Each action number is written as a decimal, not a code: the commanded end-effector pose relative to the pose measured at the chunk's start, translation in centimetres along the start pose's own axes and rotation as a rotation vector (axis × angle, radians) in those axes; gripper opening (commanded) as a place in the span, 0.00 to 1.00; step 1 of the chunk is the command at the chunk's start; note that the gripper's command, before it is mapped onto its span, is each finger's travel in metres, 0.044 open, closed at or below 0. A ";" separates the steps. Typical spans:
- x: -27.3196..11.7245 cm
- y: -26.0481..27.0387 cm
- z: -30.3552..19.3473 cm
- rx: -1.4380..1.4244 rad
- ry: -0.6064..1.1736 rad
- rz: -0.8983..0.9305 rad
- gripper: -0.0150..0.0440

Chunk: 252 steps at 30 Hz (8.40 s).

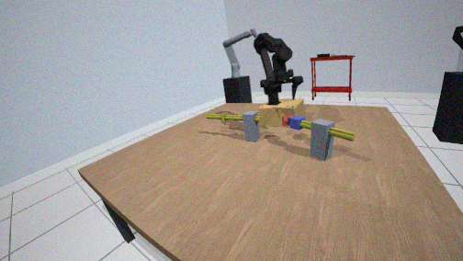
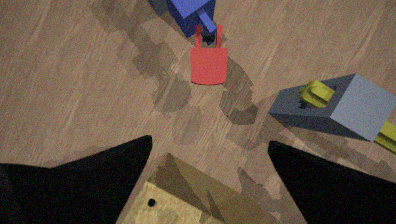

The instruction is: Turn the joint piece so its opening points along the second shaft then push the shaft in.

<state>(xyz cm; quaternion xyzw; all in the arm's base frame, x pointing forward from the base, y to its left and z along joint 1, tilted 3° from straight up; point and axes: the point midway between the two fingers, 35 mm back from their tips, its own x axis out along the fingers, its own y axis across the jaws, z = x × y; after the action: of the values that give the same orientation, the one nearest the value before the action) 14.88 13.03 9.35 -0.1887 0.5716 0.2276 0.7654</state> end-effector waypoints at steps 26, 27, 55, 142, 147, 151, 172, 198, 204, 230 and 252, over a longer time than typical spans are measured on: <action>8.0 -0.2 -1.6 -0.033 -0.017 -0.005 1.00; 8.0 -0.1 -1.3 -0.033 -0.017 -0.005 1.00; 10.5 0.0 4.9 -0.032 -0.022 -0.005 1.00; 12.6 0.0 4.9 -0.032 -0.022 -0.005 0.56; 12.6 0.0 4.9 -0.032 -0.022 -0.005 0.56; 12.6 0.0 4.9 -0.032 -0.022 -0.005 0.56; 12.6 0.0 4.9 -0.032 -0.022 -0.005 0.56; 12.6 -0.2 4.9 -0.071 -0.008 0.004 0.25; 12.4 -0.8 5.0 -0.191 0.027 0.029 0.25; 11.9 -2.8 5.9 -0.650 0.155 0.090 0.25; 11.7 -4.1 7.3 -1.035 0.249 0.096 0.25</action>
<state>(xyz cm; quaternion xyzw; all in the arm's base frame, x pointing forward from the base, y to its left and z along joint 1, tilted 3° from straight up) 25.49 15.20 0.16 -0.5231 0.4875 0.4832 0.5051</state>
